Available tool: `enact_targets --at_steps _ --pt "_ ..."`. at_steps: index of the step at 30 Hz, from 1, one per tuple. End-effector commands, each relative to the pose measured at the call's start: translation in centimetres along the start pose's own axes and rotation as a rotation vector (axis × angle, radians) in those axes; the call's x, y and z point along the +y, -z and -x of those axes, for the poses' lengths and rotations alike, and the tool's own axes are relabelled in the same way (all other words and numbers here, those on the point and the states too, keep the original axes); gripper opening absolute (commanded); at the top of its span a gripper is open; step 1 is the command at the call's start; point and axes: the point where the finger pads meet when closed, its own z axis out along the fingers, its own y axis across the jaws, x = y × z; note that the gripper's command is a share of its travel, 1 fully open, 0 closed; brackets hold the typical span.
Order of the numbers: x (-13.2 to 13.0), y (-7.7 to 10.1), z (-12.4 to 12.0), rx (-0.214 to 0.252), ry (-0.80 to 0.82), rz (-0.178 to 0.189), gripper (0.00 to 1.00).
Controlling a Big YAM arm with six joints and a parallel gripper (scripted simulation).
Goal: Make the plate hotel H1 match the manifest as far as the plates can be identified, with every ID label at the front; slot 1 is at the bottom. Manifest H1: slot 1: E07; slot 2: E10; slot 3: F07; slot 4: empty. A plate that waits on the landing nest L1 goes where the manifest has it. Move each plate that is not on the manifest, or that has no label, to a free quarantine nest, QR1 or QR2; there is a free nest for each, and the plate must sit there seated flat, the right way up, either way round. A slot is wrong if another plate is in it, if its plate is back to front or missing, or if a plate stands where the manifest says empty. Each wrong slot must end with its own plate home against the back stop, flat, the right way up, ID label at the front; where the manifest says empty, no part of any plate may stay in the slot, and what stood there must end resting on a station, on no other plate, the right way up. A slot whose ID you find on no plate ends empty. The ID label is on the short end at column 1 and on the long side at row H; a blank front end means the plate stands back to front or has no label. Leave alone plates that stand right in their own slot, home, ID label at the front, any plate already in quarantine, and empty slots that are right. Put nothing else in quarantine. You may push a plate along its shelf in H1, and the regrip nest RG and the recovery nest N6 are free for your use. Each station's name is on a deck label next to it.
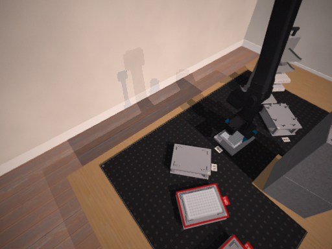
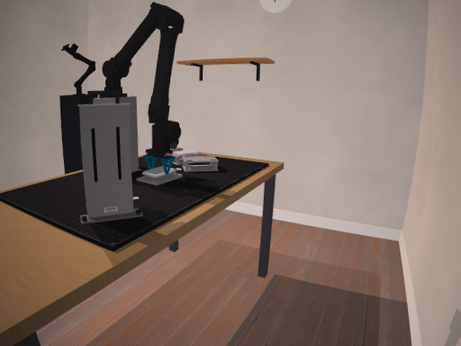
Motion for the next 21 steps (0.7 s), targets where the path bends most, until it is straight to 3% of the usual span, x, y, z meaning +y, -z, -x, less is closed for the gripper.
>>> enact_targets --at_steps 1,15,16,19,21 --pt "-0.4 -0.4 -0.5 0.001 -0.005 -0.011 0.86" --pt "-0.3 -1.2 -0.5 0.001 -0.004 -0.009 0.86" --pt "-1.2 -0.7 -0.5 0.001 -0.005 -0.026 0.86" --pt "-0.3 -1.5 -0.5 0.001 -0.004 -0.01 0.86" --pt "-0.3 -0.9 -0.2 -0.001 -0.003 -0.008 0.86"
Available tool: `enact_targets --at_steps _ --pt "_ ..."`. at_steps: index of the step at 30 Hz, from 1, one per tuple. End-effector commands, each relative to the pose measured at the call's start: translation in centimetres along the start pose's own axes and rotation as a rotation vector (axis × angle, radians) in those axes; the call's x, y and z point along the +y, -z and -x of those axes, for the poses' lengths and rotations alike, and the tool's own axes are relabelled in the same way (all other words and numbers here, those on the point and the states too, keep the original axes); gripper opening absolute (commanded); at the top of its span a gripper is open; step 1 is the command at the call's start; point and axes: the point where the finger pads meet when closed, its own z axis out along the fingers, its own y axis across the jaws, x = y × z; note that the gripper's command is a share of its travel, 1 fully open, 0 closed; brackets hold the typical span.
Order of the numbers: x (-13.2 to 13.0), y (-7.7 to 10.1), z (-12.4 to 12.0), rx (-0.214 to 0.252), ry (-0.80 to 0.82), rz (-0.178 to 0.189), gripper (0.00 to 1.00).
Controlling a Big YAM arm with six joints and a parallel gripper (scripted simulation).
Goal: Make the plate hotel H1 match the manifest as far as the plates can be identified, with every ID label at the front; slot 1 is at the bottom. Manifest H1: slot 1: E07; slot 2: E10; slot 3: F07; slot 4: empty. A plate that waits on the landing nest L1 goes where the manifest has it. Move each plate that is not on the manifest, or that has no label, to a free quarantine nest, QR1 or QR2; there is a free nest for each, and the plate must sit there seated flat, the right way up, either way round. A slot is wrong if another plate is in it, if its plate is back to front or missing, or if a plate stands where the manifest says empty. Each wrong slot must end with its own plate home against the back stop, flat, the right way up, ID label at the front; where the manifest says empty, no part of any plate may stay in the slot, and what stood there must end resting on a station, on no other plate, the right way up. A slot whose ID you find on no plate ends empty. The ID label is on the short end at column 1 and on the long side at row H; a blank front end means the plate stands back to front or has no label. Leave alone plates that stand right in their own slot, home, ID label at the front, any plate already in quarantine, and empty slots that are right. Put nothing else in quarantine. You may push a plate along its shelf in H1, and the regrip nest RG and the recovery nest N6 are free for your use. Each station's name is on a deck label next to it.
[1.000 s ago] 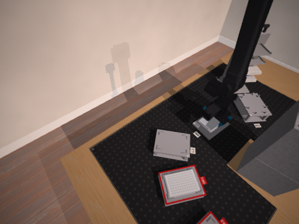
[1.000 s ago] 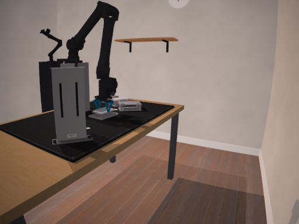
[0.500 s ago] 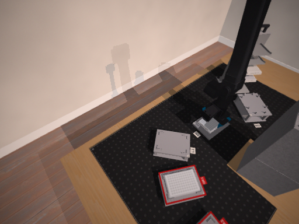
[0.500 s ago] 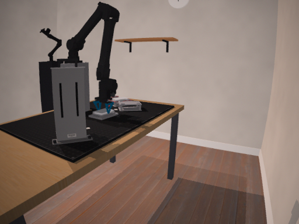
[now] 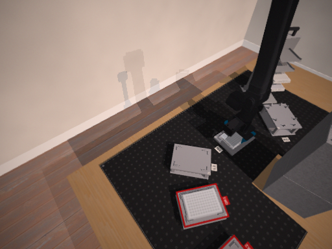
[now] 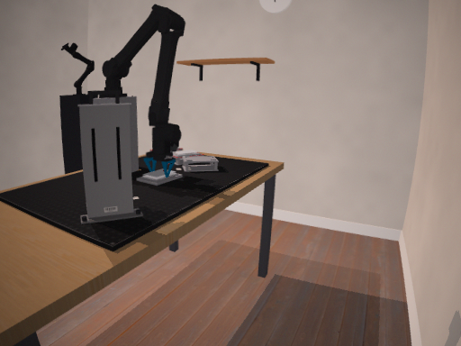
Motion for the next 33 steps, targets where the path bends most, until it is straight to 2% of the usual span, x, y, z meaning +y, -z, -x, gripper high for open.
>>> enact_targets --at_steps 1,15,16,26,28,33 --pt "-0.1 0.2 -0.1 -0.001 -0.003 -0.005 1.0" --pt "-0.1 0.2 -0.1 -0.001 -0.003 -0.005 1.0" --pt "-0.1 1.1 -0.5 0.001 -0.006 -0.002 1.0" --pt "-0.1 4.4 -0.3 0.001 -0.015 -0.004 1.0" --pt "-0.1 4.4 -0.3 0.001 -0.015 -0.004 1.0" --pt "-0.2 6.0 -0.1 0.001 -0.01 -0.006 1.0"
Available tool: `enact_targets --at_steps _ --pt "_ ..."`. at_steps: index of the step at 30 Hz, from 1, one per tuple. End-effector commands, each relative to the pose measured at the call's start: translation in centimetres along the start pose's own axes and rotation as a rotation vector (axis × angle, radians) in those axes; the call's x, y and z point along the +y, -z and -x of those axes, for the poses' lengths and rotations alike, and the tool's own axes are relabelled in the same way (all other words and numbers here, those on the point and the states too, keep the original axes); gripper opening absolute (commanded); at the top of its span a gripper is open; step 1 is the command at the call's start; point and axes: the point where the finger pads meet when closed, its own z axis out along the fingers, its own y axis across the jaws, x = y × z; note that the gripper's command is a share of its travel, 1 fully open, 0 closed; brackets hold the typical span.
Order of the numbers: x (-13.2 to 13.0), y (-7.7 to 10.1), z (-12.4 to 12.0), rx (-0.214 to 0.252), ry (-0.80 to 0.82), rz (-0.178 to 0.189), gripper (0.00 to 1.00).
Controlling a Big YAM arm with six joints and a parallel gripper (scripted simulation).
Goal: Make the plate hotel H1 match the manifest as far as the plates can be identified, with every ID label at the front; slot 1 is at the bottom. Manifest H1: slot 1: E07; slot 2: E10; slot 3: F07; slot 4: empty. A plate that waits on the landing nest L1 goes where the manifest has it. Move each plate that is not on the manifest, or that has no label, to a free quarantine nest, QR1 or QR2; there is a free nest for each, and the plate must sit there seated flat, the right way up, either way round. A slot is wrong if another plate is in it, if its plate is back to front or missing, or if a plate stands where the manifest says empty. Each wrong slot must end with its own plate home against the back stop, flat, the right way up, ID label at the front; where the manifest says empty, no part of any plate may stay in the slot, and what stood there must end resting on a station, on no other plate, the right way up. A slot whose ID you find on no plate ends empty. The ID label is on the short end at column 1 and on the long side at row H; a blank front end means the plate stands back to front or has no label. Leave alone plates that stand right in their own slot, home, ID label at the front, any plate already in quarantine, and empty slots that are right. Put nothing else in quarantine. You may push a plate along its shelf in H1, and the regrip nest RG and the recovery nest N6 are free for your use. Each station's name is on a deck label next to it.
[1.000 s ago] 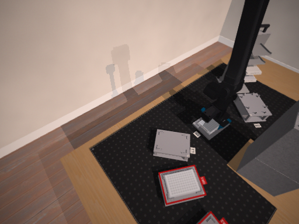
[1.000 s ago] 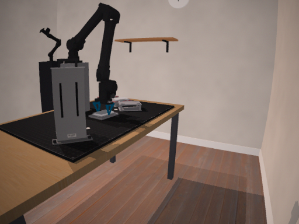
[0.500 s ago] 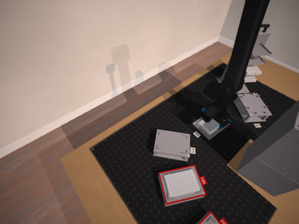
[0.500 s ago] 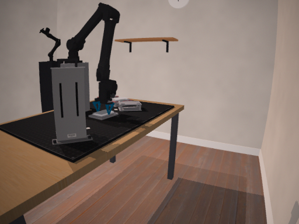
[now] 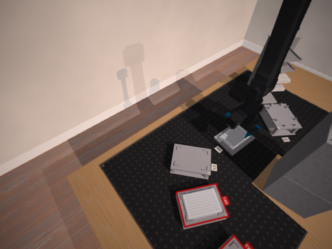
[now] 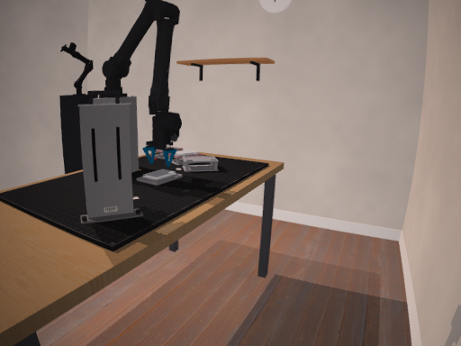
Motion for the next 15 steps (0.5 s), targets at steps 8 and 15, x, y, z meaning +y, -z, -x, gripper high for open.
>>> enact_targets --at_steps 8,15 --pt "0.7 2.6 0.5 0.001 -0.041 0.006 1.0" --pt "0.7 2.4 0.6 0.002 -0.141 0.008 1.0"
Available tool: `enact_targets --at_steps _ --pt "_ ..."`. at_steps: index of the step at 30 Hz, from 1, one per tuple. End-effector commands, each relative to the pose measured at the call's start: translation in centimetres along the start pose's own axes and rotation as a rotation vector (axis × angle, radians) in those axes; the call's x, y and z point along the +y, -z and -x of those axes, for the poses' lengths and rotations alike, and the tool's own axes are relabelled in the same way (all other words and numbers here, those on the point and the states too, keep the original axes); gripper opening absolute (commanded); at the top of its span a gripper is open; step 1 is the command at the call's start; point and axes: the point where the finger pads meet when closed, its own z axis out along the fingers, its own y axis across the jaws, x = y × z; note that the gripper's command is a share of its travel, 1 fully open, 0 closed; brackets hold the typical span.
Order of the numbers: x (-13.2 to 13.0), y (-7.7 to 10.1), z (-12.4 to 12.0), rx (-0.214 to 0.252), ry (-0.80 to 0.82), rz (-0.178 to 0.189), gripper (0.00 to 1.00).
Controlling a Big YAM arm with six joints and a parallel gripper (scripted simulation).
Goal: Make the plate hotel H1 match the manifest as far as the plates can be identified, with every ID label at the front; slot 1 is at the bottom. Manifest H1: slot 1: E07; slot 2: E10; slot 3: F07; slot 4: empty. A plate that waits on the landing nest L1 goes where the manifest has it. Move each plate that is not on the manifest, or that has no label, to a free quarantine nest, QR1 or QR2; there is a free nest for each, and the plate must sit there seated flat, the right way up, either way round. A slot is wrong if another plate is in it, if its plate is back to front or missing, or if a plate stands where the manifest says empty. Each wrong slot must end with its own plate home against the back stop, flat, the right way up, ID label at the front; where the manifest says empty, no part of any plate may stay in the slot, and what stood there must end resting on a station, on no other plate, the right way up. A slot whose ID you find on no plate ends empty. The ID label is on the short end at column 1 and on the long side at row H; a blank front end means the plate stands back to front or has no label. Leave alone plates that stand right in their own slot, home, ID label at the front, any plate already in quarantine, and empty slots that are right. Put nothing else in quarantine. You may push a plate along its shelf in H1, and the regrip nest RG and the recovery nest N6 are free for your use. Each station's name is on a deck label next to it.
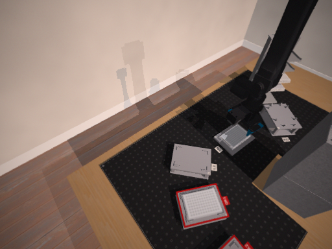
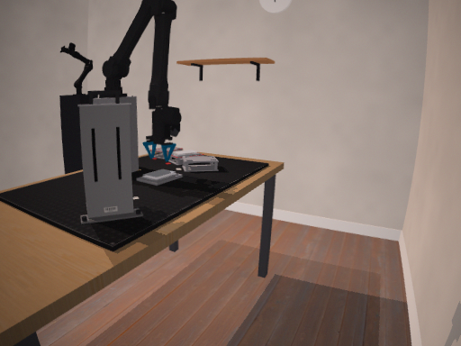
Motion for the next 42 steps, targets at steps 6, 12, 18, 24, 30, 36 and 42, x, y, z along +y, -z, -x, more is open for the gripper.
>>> enact_targets --at_steps 6,12,18,24,30,36,42 --pt "0.35 0.16 0.41 0.002 -0.176 0.005 1.0" --pt "0.33 0.16 0.41 0.002 -0.296 0.005 1.0" --pt "0.32 0.16 0.42 0.003 -0.376 0.004 1.0" --pt "0.3 0.16 0.41 0.003 -0.496 0.004 1.0" --pt "0.28 0.17 0.41 0.003 -0.596 0.003 1.0" --pt "0.27 0.17 0.41 0.003 -0.696 0.003 1.0" --pt "0.26 0.17 0.41 0.003 -0.816 0.002 1.0"
